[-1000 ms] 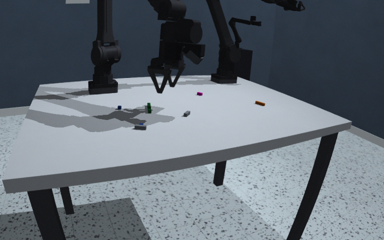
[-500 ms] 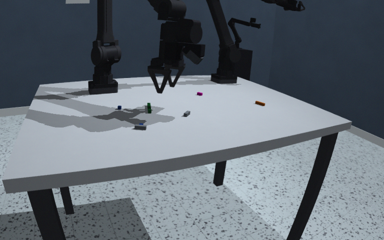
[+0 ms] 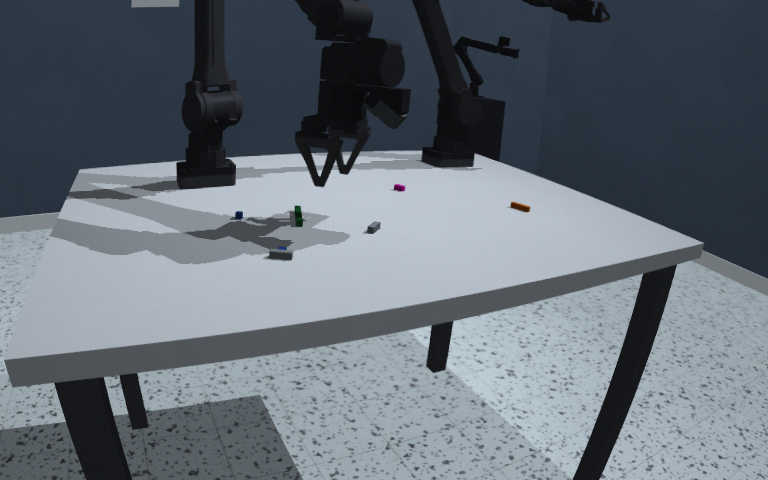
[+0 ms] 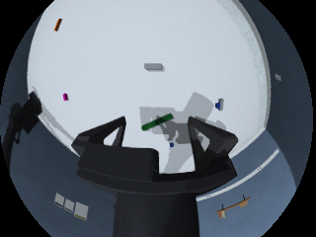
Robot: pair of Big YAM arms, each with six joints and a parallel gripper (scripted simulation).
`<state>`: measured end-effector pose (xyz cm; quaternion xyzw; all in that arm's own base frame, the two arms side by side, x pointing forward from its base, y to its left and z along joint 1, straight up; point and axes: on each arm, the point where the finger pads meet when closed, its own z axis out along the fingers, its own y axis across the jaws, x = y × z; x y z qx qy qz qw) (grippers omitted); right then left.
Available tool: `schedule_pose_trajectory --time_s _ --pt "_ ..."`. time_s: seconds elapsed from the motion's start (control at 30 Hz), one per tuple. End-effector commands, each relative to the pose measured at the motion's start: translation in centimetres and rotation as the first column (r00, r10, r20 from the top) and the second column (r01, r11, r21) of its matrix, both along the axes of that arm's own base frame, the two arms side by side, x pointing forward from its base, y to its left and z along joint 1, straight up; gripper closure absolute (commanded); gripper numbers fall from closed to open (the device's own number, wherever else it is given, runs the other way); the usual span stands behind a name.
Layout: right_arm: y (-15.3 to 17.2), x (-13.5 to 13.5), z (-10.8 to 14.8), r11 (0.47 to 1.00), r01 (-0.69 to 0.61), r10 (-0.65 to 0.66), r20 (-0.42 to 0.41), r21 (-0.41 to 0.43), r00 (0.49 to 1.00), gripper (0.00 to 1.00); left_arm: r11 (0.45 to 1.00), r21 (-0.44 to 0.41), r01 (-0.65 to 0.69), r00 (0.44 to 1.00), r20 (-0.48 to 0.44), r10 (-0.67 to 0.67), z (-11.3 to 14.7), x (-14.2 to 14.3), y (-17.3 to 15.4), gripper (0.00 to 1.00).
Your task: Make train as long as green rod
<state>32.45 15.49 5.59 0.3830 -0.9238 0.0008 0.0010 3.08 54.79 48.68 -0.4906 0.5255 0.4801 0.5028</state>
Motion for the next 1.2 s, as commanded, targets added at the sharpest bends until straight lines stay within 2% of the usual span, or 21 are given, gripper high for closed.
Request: schedule_pose_trajectory --time_s 0.0,1.17 --pt "1.19 1.81 1.13 1.0 -0.015 0.014 0.041 0.022 0.999 0.0 0.999 0.033 -0.011 1.0 0.013 0.01 1.37 -0.48 -0.36 0.0" --pt "1.19 1.81 1.13 1.0 -0.015 0.014 0.041 0.022 0.999 0.0 0.999 0.033 -0.011 1.0 0.013 0.01 1.37 -0.48 -0.36 0.0"
